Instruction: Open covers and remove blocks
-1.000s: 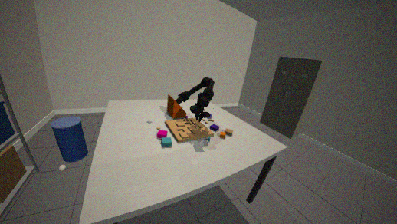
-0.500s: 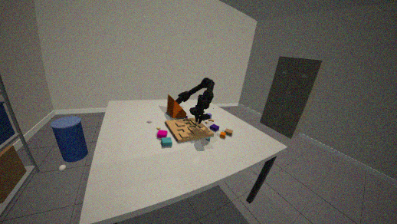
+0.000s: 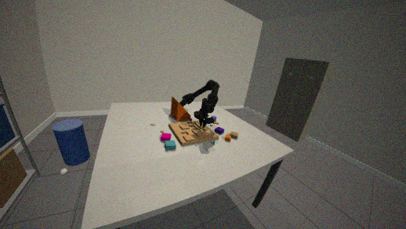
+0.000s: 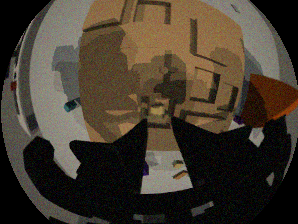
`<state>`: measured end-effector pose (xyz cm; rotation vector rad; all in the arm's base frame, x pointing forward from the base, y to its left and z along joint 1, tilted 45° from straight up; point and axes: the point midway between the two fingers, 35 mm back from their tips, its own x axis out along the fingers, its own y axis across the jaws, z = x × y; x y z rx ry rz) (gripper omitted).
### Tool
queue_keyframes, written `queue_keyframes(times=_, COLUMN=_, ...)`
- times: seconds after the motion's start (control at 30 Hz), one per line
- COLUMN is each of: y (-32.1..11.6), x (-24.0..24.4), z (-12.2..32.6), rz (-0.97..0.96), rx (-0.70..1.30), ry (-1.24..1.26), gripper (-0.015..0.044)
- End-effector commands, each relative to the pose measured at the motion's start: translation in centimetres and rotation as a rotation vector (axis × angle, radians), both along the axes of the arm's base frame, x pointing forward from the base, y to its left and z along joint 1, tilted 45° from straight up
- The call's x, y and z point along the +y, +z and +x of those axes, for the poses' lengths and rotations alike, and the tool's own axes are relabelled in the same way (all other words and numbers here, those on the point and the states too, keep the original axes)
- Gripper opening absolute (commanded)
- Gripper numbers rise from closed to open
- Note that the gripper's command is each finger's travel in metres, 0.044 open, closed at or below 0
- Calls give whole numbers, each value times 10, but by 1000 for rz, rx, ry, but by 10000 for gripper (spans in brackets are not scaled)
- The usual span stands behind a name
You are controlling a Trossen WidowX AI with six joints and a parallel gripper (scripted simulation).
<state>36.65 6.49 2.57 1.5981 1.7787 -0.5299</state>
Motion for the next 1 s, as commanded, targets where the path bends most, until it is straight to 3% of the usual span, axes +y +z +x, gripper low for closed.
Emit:
queue_keyframes(times=0.0, y=0, x=1, z=0, rz=5, rx=2, ry=-3, gripper=144)
queue_keyframes(times=0.97, y=-2, x=4, z=0, rz=5, rx=2, ry=-3, gripper=144)
